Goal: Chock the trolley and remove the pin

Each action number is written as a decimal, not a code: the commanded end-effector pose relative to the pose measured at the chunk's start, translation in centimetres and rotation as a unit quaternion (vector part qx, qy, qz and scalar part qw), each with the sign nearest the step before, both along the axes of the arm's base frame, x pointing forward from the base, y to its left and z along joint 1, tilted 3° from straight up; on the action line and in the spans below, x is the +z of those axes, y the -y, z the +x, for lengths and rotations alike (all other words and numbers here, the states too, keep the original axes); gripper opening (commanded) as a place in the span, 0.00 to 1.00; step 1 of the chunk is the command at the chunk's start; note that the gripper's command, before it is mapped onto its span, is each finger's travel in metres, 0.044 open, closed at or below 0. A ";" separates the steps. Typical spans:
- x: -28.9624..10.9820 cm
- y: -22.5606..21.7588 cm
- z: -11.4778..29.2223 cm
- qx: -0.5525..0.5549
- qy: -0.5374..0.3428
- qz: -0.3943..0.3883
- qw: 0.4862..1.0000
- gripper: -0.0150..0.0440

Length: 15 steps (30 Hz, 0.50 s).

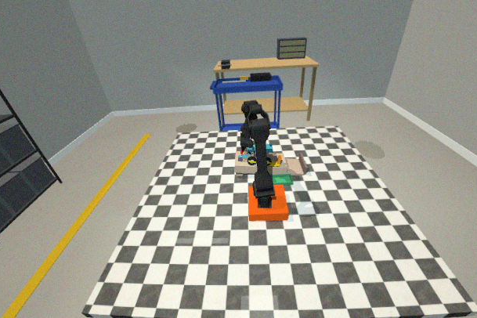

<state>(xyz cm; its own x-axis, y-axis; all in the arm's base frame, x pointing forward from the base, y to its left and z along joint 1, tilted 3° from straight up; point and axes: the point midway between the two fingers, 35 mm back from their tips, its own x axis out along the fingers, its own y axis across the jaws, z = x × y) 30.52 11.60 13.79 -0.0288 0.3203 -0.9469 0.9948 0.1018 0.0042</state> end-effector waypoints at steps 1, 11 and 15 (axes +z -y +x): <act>-0.9 -0.2 -0.1 -0.002 -0.008 0.001 1.000 0.58; -2.1 -0.7 -0.2 -0.002 -0.008 0.001 1.000 0.58; -2.5 -0.8 -0.2 -0.002 -0.008 0.001 1.000 0.58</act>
<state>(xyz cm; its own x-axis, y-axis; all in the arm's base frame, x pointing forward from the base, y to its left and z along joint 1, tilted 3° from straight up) 30.50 12.27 11.97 -0.0290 0.3212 -0.9466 0.9948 0.1020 0.0041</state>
